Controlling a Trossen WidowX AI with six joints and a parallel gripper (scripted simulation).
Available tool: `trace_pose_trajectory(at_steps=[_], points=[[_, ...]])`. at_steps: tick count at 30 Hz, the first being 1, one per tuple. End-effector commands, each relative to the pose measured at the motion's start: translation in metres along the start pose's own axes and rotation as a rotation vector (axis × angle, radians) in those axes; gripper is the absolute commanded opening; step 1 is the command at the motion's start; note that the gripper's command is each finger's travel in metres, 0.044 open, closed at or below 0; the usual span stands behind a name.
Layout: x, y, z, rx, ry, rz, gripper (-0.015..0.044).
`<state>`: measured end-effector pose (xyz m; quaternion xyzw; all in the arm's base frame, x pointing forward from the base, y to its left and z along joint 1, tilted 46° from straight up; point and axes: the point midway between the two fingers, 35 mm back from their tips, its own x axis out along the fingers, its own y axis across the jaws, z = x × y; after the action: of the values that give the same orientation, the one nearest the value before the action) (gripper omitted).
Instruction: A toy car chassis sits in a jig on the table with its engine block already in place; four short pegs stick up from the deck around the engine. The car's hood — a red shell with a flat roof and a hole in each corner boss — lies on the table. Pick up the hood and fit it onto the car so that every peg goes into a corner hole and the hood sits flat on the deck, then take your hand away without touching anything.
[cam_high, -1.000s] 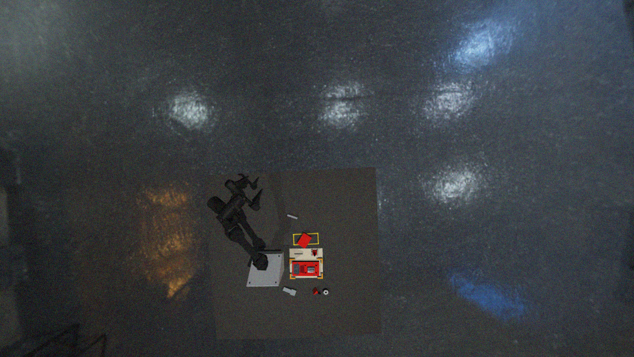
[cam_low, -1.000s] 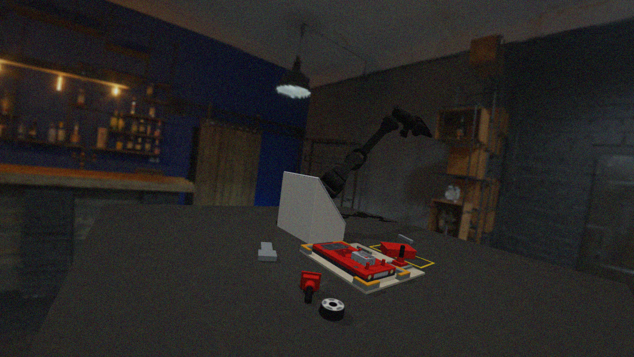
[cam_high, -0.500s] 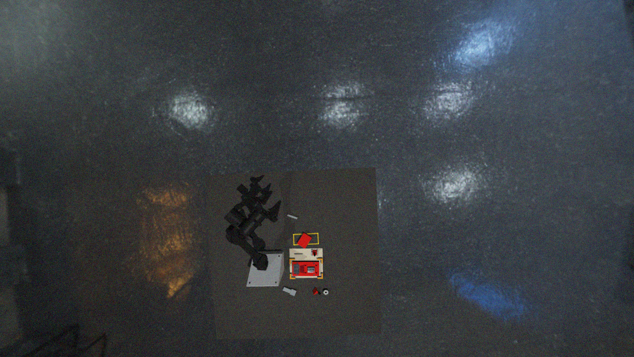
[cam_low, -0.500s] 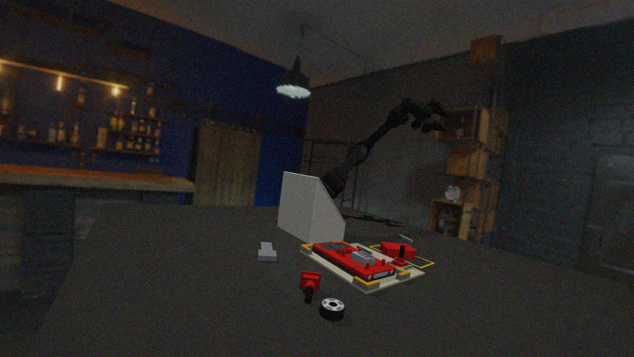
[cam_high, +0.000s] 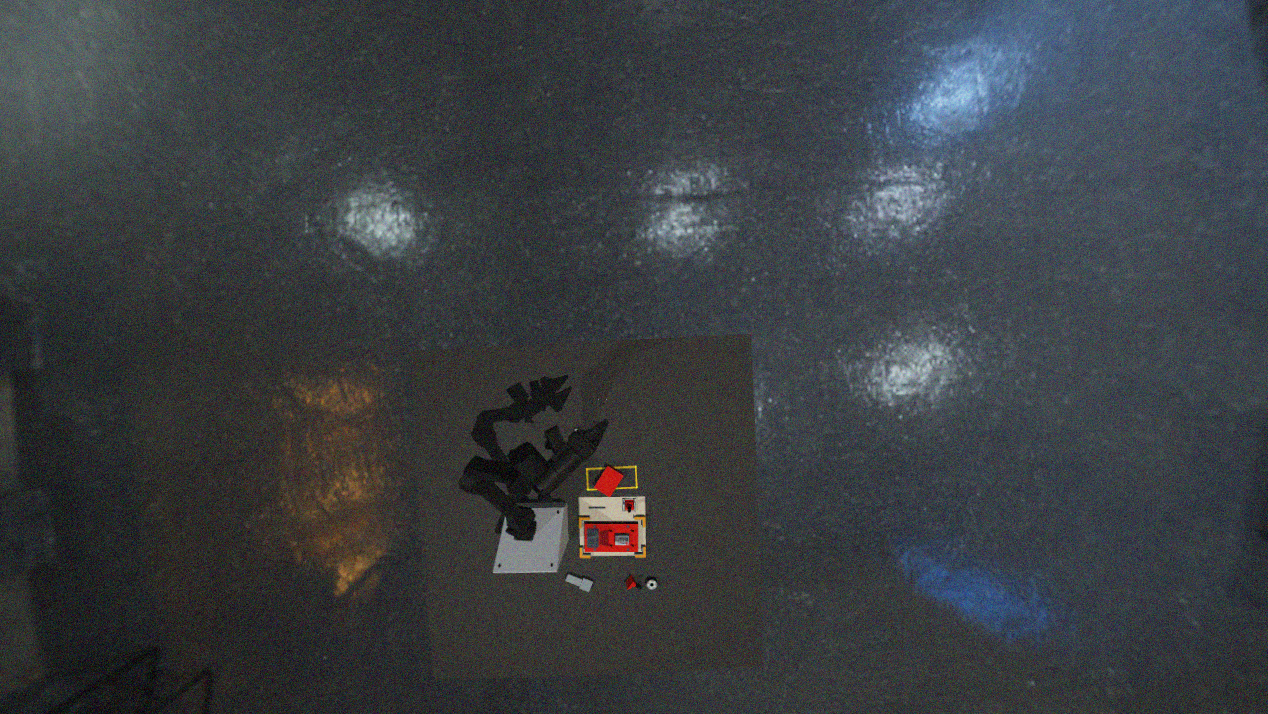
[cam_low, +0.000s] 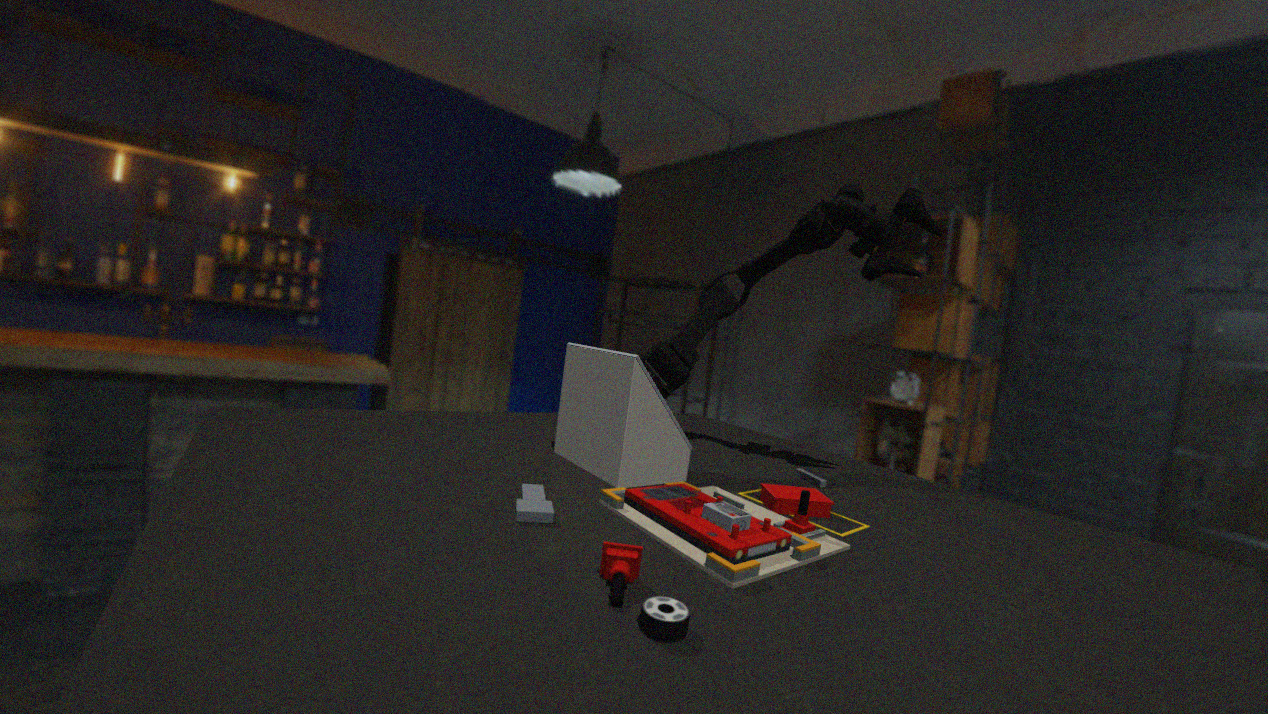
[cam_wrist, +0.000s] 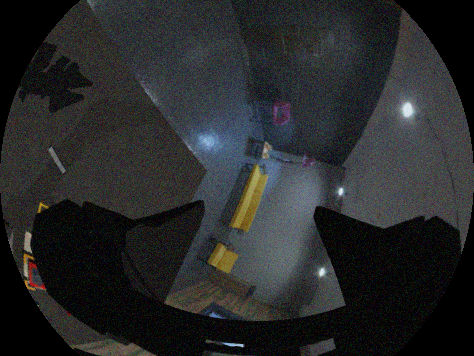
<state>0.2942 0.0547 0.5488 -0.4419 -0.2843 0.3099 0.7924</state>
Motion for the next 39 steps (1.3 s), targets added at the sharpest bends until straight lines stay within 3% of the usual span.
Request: trace_pose_trajectory(at_steps=[1,11,20,33,39], points=[[0.012,0.026,-0.042,0.138,0.060,0.049,0.0440],[0.033,0.121,-0.128,0.486,0.226,0.239,0.0440],[0.032,0.228,-0.173,0.767,0.389,0.469,0.0440],[-0.010,0.380,-0.176,1.113,0.631,0.895,0.0440],[-0.037,0.423,-0.159,1.214,0.711,1.063,0.0440]])
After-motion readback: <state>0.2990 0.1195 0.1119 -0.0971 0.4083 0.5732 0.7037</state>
